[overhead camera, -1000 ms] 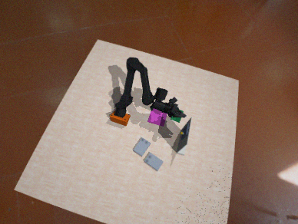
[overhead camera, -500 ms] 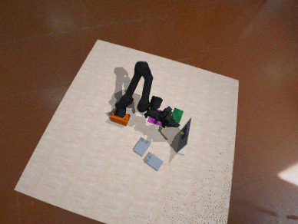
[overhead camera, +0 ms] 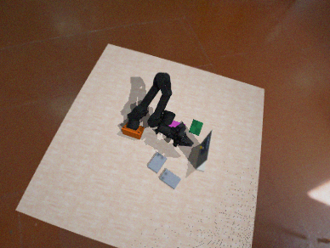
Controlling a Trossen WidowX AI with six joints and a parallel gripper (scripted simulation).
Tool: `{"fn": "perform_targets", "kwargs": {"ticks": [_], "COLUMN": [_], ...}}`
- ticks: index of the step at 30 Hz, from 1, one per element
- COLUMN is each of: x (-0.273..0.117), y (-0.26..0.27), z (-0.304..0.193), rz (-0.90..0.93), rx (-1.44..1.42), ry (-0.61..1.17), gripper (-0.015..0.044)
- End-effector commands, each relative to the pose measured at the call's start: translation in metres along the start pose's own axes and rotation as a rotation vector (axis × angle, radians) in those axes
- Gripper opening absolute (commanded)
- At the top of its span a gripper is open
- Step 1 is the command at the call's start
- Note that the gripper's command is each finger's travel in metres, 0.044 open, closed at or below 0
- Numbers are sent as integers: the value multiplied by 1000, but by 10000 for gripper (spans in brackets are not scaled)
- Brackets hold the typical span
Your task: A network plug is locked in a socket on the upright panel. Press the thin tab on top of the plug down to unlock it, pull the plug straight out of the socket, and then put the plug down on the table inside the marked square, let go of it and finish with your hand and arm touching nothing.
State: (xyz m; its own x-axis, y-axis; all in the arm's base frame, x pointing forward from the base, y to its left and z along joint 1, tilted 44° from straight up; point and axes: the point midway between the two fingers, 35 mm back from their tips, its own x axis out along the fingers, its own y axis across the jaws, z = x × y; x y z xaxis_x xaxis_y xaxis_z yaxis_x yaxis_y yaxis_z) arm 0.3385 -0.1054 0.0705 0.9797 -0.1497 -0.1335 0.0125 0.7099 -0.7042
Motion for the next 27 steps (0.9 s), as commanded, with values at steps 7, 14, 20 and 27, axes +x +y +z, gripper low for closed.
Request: {"fn": "perform_targets", "kwargs": {"ticks": [7,14,20,27], "x": [13,24,33,44], "y": [1,1,1,1], "z": [3,6,8,11], "rz": [2,-2,-5,-9], "rx": [-9,-12,-17,-24], "ry": [-1,0,1,2], "gripper": [156,156,156,156]}}
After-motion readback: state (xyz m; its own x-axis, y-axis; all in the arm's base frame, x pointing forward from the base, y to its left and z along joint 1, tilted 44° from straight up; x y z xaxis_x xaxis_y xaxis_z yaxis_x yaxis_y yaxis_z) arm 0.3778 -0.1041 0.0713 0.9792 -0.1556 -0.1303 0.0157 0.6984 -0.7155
